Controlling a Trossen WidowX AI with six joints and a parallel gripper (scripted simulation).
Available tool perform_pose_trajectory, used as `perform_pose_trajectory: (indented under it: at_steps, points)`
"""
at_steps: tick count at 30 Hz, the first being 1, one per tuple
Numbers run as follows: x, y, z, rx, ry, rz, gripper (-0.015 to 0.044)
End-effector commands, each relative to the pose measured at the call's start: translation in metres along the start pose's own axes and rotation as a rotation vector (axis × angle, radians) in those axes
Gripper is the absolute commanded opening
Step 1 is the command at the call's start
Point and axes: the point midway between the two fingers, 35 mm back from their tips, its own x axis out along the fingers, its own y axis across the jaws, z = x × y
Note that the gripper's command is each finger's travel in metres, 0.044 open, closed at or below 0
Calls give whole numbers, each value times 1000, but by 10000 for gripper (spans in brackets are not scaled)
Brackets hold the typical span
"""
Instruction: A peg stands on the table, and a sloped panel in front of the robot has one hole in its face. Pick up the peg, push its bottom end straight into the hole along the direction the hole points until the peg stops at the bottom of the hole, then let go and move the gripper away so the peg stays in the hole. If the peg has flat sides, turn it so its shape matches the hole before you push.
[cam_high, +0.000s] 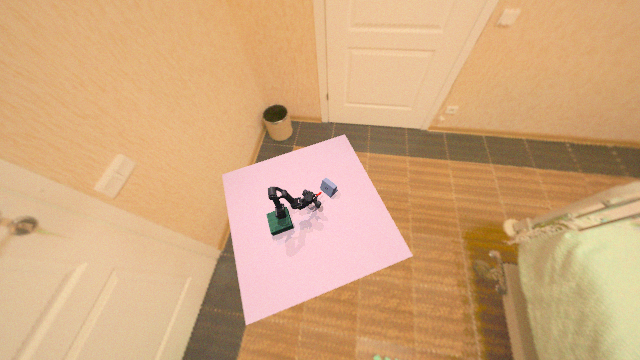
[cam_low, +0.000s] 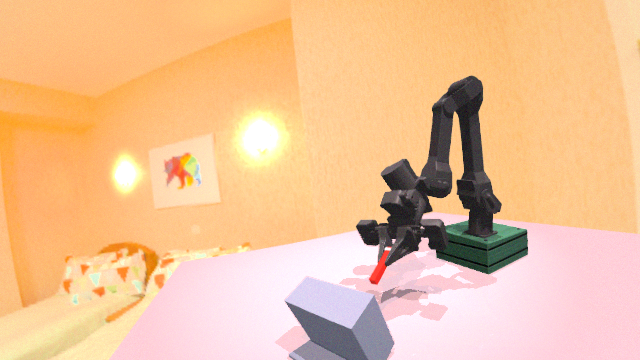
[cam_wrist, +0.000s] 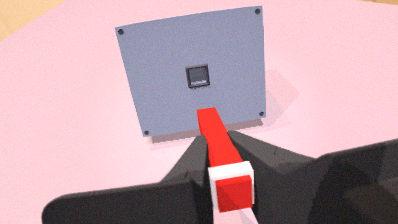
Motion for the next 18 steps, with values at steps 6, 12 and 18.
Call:
perform_pose_trajectory:
  at_steps: [6, 12, 18]
  points:
    - [6, 0, 1, 1, -10, -1, 0]
    - [10, -1, 2, -3, -21, -3, 0]
    - [15, -1, 4, -6, -31, -5, 0]
